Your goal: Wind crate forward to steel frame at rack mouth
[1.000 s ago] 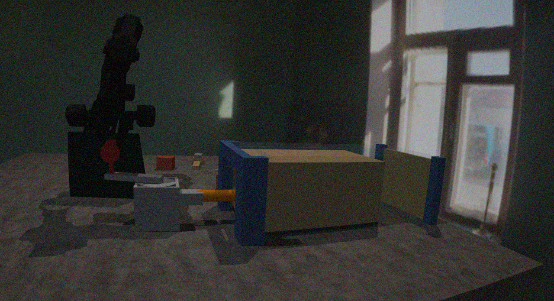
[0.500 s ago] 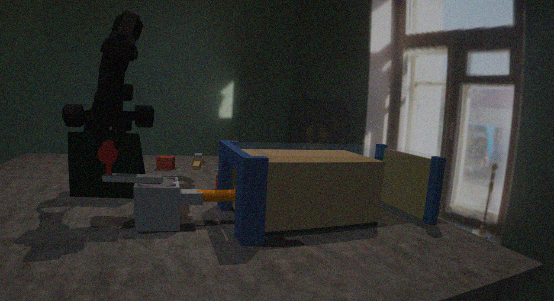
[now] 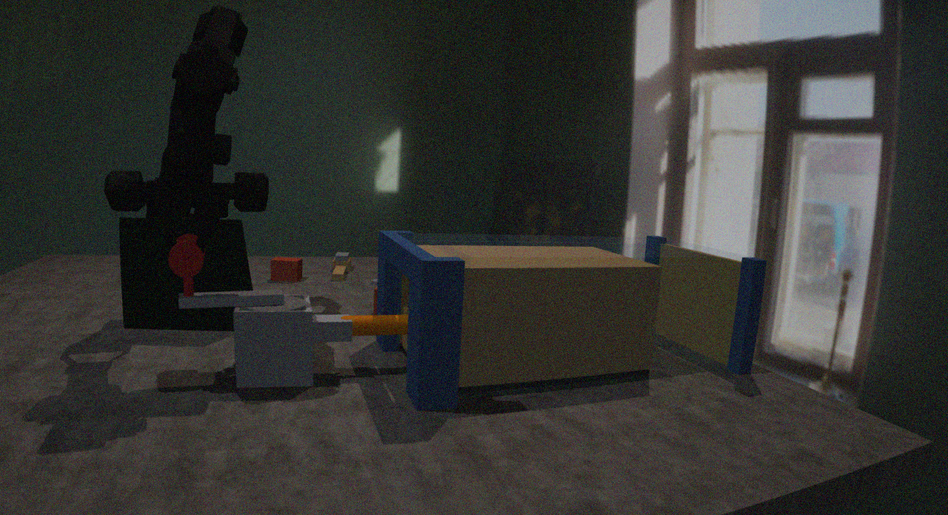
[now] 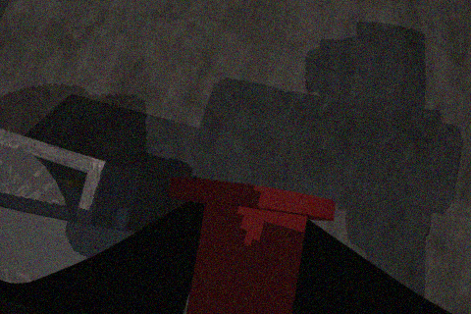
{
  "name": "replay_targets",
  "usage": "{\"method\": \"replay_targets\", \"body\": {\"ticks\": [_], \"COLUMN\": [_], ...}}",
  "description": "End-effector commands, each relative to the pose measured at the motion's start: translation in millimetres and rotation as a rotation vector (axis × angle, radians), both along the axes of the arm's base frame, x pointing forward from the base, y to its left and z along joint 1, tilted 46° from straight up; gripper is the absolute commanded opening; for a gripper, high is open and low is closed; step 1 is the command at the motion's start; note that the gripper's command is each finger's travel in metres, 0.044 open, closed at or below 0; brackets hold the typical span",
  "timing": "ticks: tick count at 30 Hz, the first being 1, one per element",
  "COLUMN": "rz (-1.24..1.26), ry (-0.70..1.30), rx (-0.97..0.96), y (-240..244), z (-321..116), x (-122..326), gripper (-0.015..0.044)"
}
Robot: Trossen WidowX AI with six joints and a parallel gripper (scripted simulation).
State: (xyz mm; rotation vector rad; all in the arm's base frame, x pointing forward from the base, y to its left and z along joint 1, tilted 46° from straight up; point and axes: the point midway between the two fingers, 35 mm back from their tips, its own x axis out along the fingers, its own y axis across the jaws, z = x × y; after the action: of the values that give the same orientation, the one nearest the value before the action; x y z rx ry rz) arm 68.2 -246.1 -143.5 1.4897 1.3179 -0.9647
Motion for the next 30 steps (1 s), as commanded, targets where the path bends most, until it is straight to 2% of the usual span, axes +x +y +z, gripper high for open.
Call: {"method": "replay_targets", "body": {"ticks": [1,30], "rz": [0.01,0.011], "ry": [-0.009,-0.011], "rx": [0.023,0.02], "y": [-5.4,-32.0], "z": [-17.4,-38.7], "x": [7.8,28.8], "gripper": [0.0,0.0]}}
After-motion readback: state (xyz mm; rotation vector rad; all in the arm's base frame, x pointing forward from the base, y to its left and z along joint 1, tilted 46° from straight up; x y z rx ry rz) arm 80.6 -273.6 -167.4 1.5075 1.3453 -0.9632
